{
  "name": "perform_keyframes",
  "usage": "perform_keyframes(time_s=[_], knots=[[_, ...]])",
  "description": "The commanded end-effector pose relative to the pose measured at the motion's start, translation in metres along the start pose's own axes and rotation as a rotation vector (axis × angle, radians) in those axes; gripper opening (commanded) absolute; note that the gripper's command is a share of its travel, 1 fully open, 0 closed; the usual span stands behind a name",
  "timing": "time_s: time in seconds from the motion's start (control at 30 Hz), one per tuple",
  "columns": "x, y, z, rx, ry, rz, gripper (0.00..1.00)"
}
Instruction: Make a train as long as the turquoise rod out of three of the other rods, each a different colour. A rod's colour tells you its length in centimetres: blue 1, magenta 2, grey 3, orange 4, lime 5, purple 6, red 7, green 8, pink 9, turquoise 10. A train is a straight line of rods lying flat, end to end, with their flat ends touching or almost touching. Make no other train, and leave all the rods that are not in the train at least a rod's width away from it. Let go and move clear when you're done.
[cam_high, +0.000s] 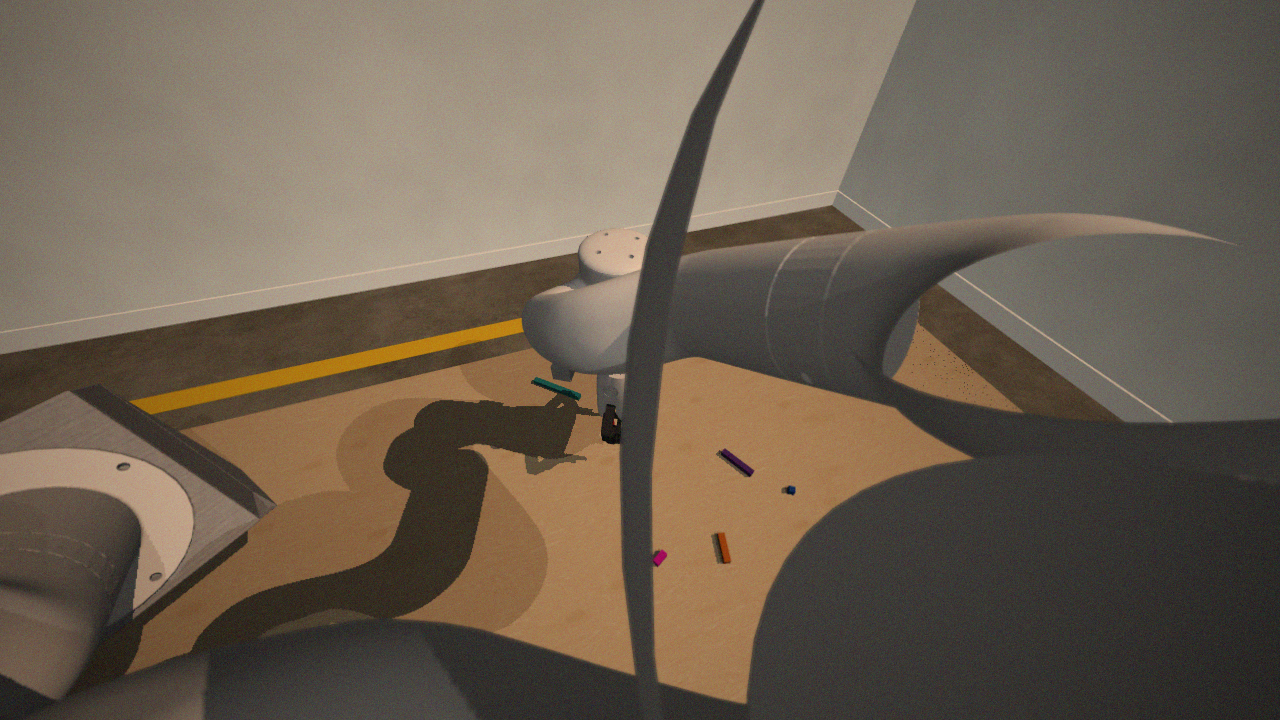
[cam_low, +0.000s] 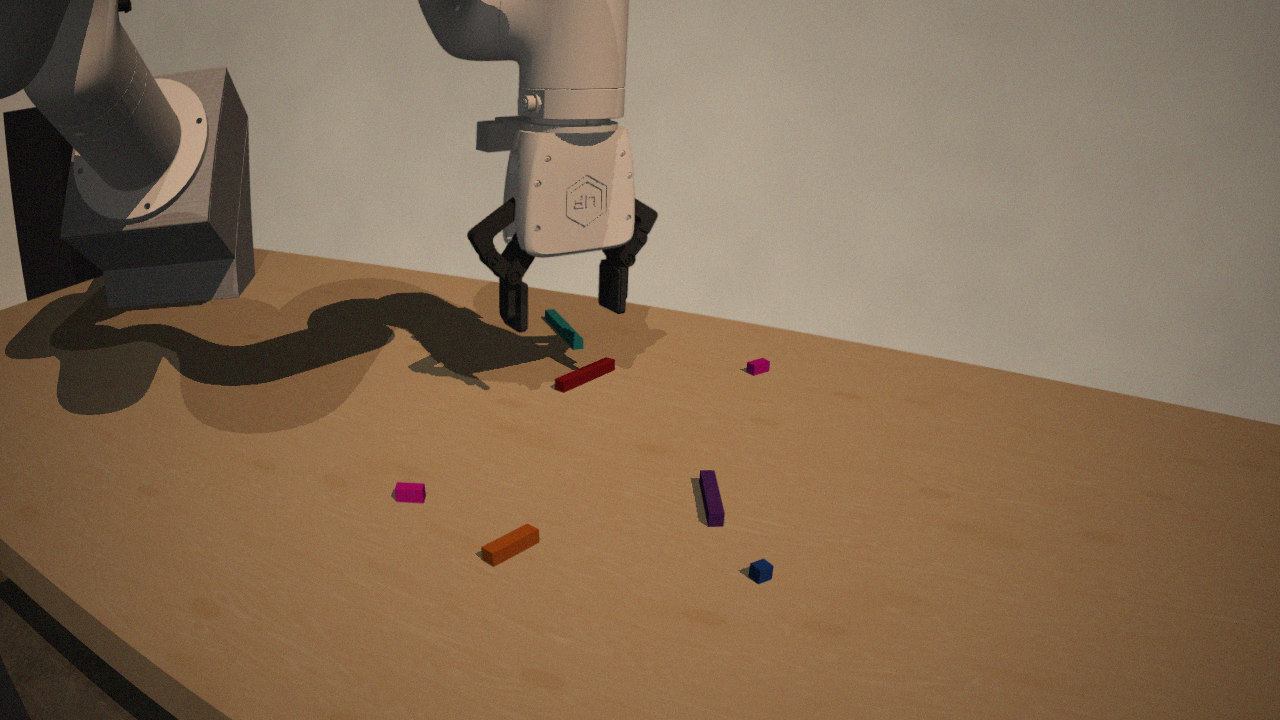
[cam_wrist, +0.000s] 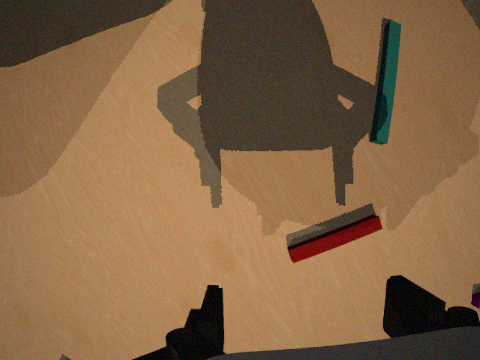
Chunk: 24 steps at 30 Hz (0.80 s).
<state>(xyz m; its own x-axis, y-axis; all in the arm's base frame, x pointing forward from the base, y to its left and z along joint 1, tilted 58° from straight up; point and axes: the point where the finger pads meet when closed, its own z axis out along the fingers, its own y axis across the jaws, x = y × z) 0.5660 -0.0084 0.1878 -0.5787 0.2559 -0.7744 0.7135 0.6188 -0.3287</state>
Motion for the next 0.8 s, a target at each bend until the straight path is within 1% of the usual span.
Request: perform_keyframes(time_s=[0.0,0.13,0.2,0.27,0.33,0.7,0.77], knots=[[0.006,0.006,0.0,-0.006,-0.012,0.167,1.0],[0.012,0.011,0.0,-0.007,-0.012,0.315,1.0],[0.012,0.011,0.0,-0.007,-0.012,0.315,1.0],[0.018,0.015,-0.001,-0.008,-0.012,0.447,1.0],[0.02,0.017,-0.001,-0.008,-0.012,0.492,1.0],[0.037,0.03,-0.001,-0.011,-0.012,0.898,1.0],[0.037,0.03,-0.001,-0.011,-0.012,0.898,1.0]])
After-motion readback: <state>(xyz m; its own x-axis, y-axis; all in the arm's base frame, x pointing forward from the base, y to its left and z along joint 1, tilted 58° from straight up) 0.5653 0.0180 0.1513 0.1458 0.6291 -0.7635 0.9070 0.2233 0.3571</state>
